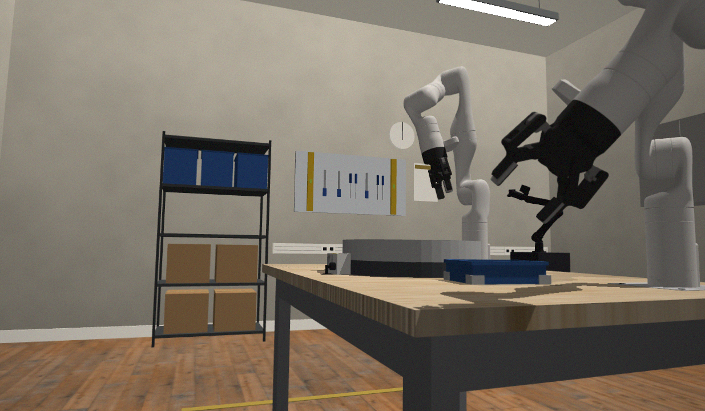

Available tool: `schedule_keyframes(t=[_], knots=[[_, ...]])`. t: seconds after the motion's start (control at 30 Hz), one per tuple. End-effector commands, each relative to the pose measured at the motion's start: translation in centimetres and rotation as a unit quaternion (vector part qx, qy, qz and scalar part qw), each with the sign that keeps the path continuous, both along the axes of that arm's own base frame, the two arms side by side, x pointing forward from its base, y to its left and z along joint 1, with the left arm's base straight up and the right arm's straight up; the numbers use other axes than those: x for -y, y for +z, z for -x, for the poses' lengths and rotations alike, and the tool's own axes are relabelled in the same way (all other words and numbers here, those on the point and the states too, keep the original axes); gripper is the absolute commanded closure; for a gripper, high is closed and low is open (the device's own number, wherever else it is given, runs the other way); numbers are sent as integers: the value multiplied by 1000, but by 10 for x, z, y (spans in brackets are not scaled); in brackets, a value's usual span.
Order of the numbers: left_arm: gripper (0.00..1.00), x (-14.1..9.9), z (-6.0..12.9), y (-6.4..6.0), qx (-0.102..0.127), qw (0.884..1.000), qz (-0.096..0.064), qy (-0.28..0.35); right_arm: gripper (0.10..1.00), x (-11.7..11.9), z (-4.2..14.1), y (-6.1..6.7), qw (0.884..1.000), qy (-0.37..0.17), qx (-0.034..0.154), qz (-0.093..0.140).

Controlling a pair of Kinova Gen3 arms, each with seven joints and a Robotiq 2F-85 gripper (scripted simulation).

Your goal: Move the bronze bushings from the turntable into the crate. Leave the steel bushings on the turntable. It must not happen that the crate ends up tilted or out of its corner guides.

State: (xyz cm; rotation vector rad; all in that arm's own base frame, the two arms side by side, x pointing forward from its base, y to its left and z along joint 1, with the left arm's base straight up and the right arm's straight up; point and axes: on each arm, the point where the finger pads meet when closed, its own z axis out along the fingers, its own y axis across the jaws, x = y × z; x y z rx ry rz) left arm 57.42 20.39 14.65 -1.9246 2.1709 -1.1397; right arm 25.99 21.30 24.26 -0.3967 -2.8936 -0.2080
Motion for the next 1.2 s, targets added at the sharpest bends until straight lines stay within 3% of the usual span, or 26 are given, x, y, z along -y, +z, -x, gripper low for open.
schedule_keyframes(t=[0.0, 0.03, 0.07, 0.27, 0.43, 0.6, 0.63, 1.1, 1.17], knots=[[1, -11, 8, 1, -1, 1000, -9, 1, 99, 0, 10, -2, 999, 25, 22, 19], [1, -11, 8, 1, -1, 1000, -9, 1, 99, 0, 10, -2, 999, 25, 22, 19], [1, -23, 18, 1, -3, 1000, -19, 3, 99, 0, 14, -2, 998, 38, 32, 27], [1, -47, 38, 2, -9, 999, -38, 7, 99, 2, 28, -4, 991, 92, 78, 57], [1, -68, 58, 2, -16, 998, -55, 10, 99, 3, 34, -4, 986, 117, 100, 69], [1, -80, 70, 2, -20, 998, -65, 11, 99, 3, 35, -4, 984, 122, 105, 71], [1, -91, 81, 3, -24, 997, -74, 13, 99, 3, 35, -4, 984, 123, 106, 71], [1, -140, 142, 5, -48, 992, -116, 21, 99, 3, 35, -4, 984, 123, 106, 72], [1, -140, 142, 5, -48, 992, -116, 21, 99, 3, 35, -4, 984, 123, 106, 72]])
